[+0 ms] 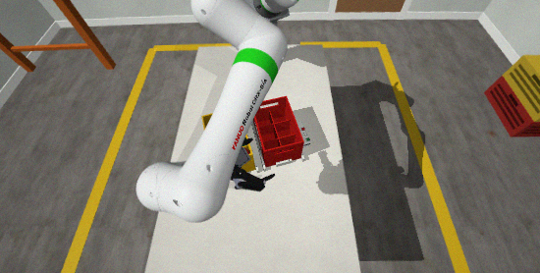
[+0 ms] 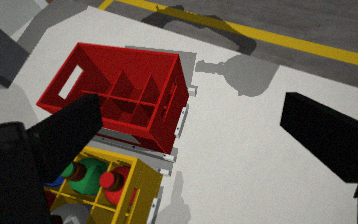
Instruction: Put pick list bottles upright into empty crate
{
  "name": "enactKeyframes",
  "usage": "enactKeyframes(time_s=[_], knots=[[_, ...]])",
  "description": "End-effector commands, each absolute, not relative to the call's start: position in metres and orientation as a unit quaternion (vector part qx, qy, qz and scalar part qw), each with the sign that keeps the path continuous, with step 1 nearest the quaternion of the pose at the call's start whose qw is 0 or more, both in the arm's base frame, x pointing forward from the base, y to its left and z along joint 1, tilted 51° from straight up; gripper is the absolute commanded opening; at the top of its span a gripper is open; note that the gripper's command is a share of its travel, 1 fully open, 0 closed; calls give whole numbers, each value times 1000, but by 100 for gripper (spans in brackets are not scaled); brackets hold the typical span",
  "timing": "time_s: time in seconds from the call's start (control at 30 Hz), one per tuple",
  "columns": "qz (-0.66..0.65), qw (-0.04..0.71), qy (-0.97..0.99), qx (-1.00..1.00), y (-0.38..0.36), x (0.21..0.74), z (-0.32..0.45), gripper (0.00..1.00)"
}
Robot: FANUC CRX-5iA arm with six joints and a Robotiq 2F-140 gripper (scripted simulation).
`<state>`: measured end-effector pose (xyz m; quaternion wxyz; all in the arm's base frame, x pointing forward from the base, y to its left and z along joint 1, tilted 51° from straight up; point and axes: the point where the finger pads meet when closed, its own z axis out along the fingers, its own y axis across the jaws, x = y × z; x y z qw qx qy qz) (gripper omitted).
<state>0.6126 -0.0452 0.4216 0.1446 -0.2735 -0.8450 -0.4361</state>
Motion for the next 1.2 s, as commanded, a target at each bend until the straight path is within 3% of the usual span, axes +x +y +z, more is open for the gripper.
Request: enactKeyframes(time_s=[0.0,0.53,0.57,1.17], knots=[[-436,143,-845,-274,-46,612,423,100],[-436,143,-845,-274,-46,612,423,100],[-436,143,-845,-274,-48,609,426,44],[-399,142,-877,-228,9,597,423,44]])
